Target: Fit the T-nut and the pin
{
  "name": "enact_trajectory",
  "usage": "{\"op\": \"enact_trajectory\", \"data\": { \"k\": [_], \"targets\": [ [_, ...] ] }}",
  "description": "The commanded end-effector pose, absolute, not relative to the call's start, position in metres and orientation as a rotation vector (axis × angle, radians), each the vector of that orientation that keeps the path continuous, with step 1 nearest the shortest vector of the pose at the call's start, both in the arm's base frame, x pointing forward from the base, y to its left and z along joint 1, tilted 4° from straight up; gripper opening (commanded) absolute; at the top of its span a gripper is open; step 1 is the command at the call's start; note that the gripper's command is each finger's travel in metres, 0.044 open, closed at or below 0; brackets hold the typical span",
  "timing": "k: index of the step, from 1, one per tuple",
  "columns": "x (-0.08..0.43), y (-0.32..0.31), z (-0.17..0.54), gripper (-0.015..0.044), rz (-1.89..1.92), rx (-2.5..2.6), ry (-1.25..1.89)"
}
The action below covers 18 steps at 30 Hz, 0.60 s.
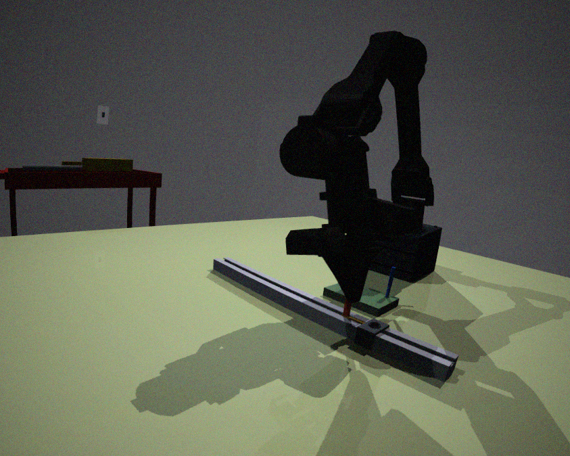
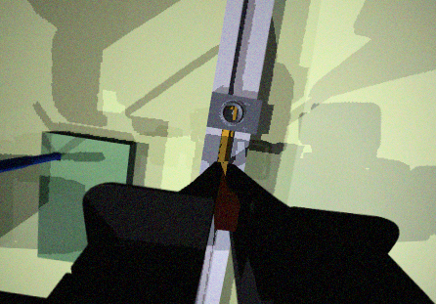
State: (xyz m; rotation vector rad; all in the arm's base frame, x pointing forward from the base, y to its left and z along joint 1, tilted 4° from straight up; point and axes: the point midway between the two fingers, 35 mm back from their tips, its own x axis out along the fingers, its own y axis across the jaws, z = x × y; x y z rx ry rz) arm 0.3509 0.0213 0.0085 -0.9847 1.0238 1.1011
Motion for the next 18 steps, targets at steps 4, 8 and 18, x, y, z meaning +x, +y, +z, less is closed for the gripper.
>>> {"op": "enact_trajectory", "data": {
  "k": [4,8,18],
  "targets": [
    [0.351,0.021,0.008,0.0139,1.101,-0.985,1.024],
    [0.351,0.021,0.008,0.0145,1.101,-0.985,1.024],
    [0.344,0.032,0.099,0.0407,1.123,-1.265,1.146]
  ]
}}
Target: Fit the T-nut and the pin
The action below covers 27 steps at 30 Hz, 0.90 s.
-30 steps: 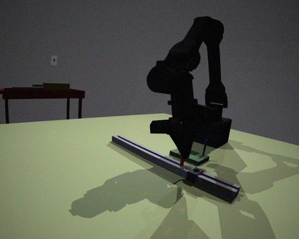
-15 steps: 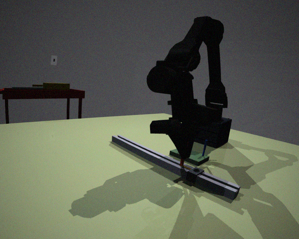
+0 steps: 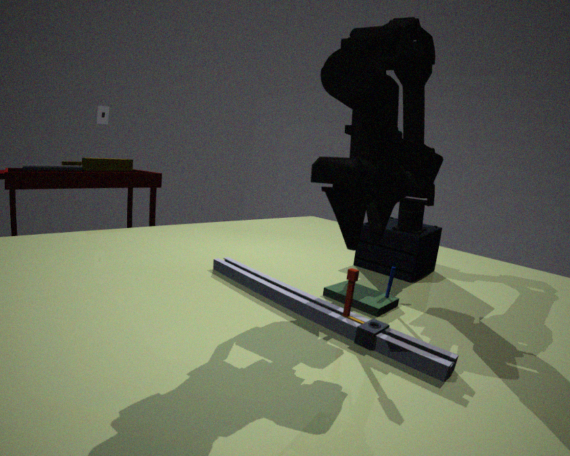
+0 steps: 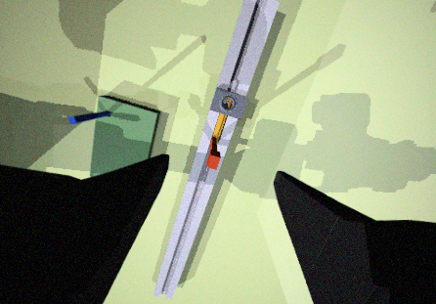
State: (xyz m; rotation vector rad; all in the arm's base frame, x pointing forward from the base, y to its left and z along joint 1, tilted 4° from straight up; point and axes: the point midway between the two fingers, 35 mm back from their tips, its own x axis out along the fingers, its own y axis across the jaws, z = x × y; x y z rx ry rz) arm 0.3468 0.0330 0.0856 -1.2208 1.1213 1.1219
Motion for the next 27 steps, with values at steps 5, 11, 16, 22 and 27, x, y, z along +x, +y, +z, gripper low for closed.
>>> {"op": "enact_trajectory", "data": {
  "k": [5,11,16,22,27],
  "targets": [
    [0.346,0.035,0.099,0.0440,1.123,-1.264,1.146],
    [0.310,0.039,0.101,0.0440,0.908,-1.024,1.266],
    [0.258,0.041,0.096,0.0440,0.588,-0.669,1.393],
    [0.212,0.040,0.084,0.0440,0.298,-0.350,1.460],
    [0.212,0.040,0.084,0.0440,0.298,-0.350,1.460]
  ]
}}
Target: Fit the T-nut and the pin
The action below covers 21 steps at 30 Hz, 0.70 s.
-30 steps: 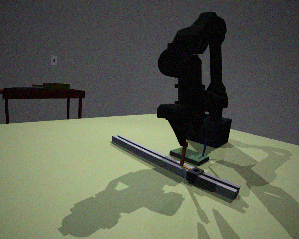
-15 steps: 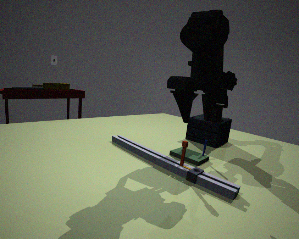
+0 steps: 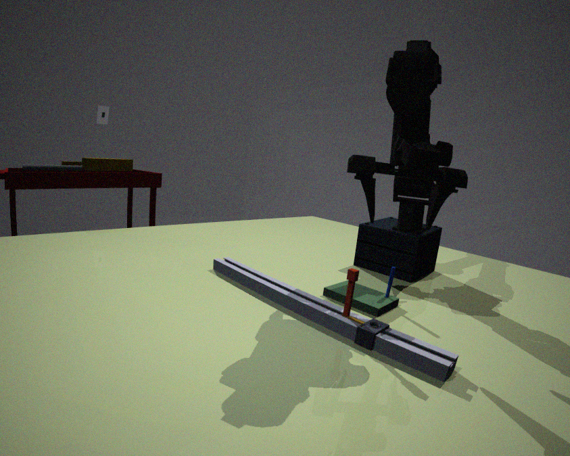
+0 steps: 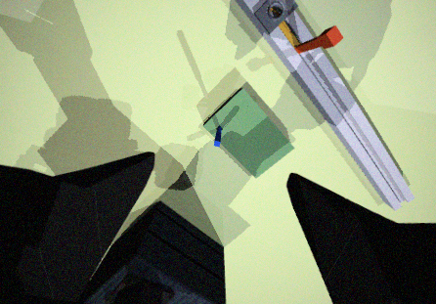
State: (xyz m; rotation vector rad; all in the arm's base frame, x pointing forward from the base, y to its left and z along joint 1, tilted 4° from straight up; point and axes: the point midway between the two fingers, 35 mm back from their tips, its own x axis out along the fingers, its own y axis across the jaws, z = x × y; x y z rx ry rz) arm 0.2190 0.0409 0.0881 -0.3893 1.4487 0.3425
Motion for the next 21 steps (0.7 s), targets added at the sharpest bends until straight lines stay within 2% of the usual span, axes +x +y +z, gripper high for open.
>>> {"op": "enact_trajectory", "data": {
  "k": [1,5,12,21],
  "targets": [
    [0.212,0.040,0.084,0.0440,0.298,-0.350,1.460],
    [0.214,0.040,0.078,0.0440,0.298,-0.350,1.460],
    [0.218,0.039,0.025,0.0440,0.298,-0.350,1.460],
    [0.217,0.038,0.017,0.0440,0.298,-0.350,1.460]
  ]
}}
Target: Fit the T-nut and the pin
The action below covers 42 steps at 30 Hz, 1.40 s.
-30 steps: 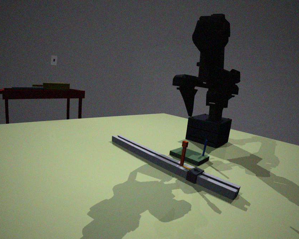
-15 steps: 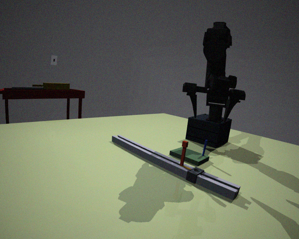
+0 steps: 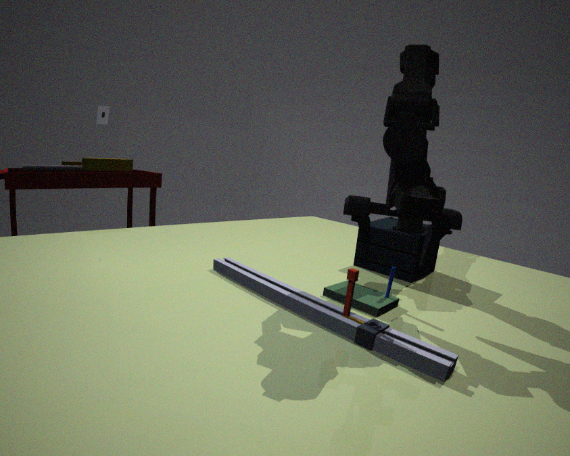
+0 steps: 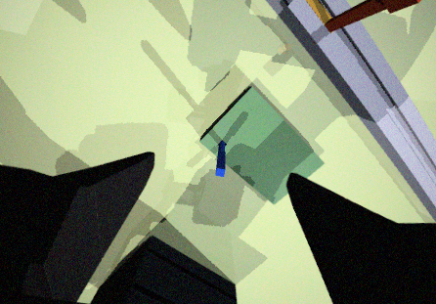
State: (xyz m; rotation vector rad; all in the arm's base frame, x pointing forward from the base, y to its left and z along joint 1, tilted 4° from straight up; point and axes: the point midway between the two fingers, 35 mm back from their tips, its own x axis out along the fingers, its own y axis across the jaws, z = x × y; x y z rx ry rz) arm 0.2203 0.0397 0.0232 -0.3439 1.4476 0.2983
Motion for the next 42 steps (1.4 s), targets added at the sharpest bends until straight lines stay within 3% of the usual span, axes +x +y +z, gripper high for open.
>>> {"op": "enact_trajectory", "data": {
  "k": [1,29,42],
  "targets": [
    [0.217,0.038,0.015,0.0440,0.298,-0.350,1.460],
    [0.220,0.037,-0.027,0.0440,0.298,-0.350,1.461],
    [0.220,0.037,-0.027,0.0099,0.298,-0.350,1.461]
  ]
}}
